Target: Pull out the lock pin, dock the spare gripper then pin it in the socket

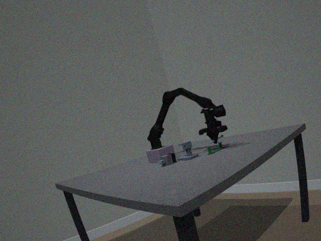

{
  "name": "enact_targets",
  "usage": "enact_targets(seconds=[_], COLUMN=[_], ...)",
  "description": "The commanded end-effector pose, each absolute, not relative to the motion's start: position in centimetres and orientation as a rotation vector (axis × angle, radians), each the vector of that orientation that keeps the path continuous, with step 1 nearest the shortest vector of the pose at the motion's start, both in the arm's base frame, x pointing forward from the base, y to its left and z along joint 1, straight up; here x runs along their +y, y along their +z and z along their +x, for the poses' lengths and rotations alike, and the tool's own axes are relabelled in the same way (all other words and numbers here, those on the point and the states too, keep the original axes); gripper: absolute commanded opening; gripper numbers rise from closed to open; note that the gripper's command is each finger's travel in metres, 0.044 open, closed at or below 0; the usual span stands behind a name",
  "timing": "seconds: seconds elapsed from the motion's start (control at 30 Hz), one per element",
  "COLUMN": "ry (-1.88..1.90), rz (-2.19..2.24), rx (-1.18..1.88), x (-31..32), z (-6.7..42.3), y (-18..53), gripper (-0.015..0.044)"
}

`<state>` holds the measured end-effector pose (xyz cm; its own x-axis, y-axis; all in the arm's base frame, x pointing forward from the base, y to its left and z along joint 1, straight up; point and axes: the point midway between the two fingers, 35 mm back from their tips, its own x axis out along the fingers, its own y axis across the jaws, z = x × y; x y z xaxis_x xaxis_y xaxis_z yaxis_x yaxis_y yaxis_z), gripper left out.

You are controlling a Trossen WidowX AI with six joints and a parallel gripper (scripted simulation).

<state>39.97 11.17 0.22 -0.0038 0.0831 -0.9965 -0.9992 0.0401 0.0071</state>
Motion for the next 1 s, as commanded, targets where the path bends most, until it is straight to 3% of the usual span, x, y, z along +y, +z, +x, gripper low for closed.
enact_targets(seconds=[0.0,0.47,0.97], ry=[1.221,1.221,1.225], rz=[-1.116,-1.120,-1.119], rx=[1.172,1.173,1.172], x=[10.0,5.7,5.7], z=[40.1,40.6,40.6], y=[0.5,1.4,-0.4], gripper=[0.0000,0.0000,0.0000])
